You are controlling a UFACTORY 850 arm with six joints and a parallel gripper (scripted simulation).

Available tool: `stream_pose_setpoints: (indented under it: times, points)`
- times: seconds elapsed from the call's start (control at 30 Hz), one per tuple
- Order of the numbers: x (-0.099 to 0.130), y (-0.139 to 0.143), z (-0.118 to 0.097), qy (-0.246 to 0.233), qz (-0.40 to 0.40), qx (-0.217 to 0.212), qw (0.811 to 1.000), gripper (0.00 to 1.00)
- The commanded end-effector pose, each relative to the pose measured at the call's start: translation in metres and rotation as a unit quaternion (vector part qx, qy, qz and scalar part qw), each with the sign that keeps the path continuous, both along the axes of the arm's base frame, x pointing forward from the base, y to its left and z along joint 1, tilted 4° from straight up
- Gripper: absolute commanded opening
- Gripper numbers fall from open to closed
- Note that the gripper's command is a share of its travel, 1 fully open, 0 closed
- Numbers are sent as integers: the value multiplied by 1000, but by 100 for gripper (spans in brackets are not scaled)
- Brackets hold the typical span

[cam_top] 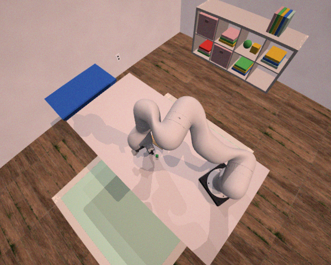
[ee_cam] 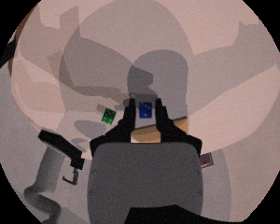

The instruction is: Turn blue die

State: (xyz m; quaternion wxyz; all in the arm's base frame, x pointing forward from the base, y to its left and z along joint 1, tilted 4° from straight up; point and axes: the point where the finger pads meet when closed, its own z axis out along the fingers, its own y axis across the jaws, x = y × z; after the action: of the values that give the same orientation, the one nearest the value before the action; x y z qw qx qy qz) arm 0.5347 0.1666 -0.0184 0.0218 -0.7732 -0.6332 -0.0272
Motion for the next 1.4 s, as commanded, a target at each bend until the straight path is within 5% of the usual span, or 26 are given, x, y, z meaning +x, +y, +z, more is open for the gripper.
stream_pose_setpoints:
  times: [0.0,1.27,1.3,1.37]
  points:
    - [1,0,-1,-1,0,0,1000,36]
    - [1,0,-2,-1,0,0,1000,36]
    - [1,0,-2,-1,0,0,1000,15]
    - [1,0,-2,-1,0,0,1000,15]
